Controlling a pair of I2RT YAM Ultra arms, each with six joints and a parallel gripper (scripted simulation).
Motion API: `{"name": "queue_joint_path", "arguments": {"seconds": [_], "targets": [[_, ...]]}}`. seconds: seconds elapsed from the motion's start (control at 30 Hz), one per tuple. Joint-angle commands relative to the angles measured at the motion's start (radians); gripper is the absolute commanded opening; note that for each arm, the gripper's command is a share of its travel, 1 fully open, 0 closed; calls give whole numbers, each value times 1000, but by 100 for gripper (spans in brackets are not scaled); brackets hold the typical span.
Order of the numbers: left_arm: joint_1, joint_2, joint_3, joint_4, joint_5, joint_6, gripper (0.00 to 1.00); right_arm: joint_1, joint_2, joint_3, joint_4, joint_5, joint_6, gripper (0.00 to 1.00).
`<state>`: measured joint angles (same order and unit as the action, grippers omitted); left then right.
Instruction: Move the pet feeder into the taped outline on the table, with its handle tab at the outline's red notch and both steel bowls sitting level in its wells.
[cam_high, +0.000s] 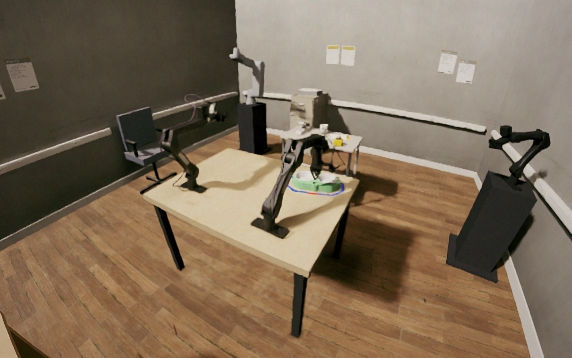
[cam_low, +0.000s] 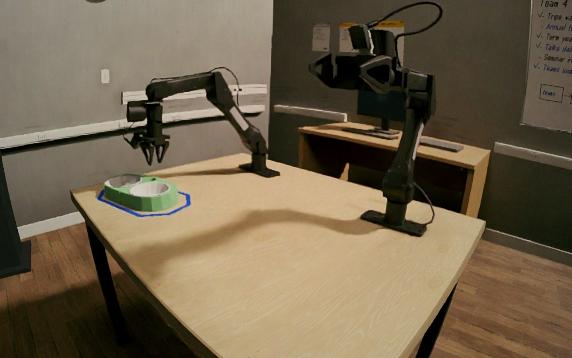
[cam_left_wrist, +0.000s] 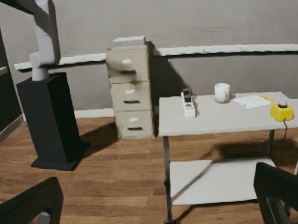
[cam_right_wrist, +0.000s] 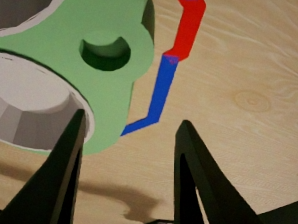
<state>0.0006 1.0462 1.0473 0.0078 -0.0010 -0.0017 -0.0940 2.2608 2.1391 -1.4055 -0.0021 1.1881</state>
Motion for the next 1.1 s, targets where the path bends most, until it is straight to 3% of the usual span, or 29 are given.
{"name": "queue_joint_path", "arguments": {"seconds": [0.0,0.33,0.37,0.63,0.67,0.7,0.8,1.07], "targets": [[-3,-1,34,6,9,2,100,20,-56,-28,35,10,-27,47],[-4,2,34,-10,9,6,100,40,-212,-99,242,18,-258,47],[-4,0,34,4,8,6,100,-4,-168,-181,259,2,-240,47],[-8,7,34,-11,9,9,100,47,-373,-218,396,26,-413,47],[-8,5,34,8,8,7,100,12,-331,-341,442,18,-407,47],[-8,6,34,7,8,7,100,14,-395,-335,452,1,-394,47],[-3,1,16,4,4,4,100,33,-411,-358,479,4,-405,47],[-14,15,34,-12,9,9,100,58,-583,-445,645,24,-617,47]]}}
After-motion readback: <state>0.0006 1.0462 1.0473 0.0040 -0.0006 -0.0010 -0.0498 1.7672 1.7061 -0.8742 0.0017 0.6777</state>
